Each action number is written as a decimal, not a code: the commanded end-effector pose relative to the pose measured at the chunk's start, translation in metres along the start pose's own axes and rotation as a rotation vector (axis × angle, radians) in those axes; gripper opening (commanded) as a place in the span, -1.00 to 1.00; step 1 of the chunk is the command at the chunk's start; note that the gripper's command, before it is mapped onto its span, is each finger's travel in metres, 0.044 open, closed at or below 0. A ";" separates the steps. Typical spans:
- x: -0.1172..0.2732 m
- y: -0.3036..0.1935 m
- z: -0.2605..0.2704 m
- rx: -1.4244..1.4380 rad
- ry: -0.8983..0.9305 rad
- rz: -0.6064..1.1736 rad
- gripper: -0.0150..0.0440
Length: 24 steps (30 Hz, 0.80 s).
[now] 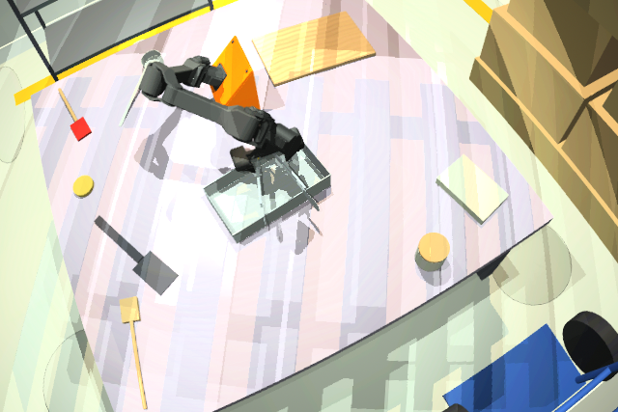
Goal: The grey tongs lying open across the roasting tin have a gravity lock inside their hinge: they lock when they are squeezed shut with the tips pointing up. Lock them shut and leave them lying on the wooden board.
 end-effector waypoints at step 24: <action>-0.021 0.003 0.002 -0.001 0.004 -0.002 0.62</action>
Point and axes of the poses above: the point midway between the two fingers, 35 mm back from their tips, its own x axis back along the fingers, its own z axis across the jaws, y = z × x, the point moved 8 cm from there along x, back along the fingers, and after that the axes turned 9 degrees about x, right-handed, at the moved point
